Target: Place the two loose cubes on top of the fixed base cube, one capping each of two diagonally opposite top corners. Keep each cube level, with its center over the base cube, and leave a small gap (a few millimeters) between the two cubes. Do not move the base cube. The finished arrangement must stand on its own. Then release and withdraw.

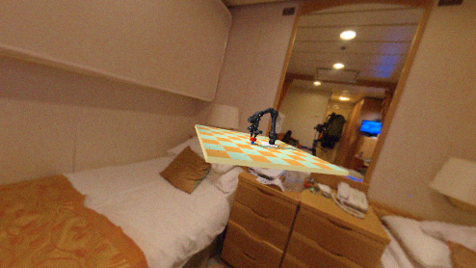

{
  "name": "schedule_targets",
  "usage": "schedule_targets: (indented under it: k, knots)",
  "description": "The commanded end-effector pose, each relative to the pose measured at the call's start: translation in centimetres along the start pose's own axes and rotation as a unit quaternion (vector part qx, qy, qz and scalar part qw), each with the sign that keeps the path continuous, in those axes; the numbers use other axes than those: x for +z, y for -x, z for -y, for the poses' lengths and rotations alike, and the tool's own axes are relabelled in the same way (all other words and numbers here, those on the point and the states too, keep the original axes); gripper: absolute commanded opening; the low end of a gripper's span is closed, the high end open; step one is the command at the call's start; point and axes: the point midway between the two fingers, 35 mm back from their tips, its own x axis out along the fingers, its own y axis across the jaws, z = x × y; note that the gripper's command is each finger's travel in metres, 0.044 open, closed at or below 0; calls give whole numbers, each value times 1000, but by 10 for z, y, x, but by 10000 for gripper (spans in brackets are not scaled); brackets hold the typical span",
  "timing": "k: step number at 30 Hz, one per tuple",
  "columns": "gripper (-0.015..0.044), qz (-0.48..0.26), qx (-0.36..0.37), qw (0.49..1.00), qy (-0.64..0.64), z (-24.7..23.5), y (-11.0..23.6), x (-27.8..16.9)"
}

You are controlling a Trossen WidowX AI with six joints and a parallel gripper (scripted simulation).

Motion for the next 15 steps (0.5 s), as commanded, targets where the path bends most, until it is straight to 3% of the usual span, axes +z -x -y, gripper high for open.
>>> schedule_targets:
  k: [1,15]
  knots:
    - [205,5,0,1000,0,0,8,2]
    - [205,5,0,1000,0,0,27,2]
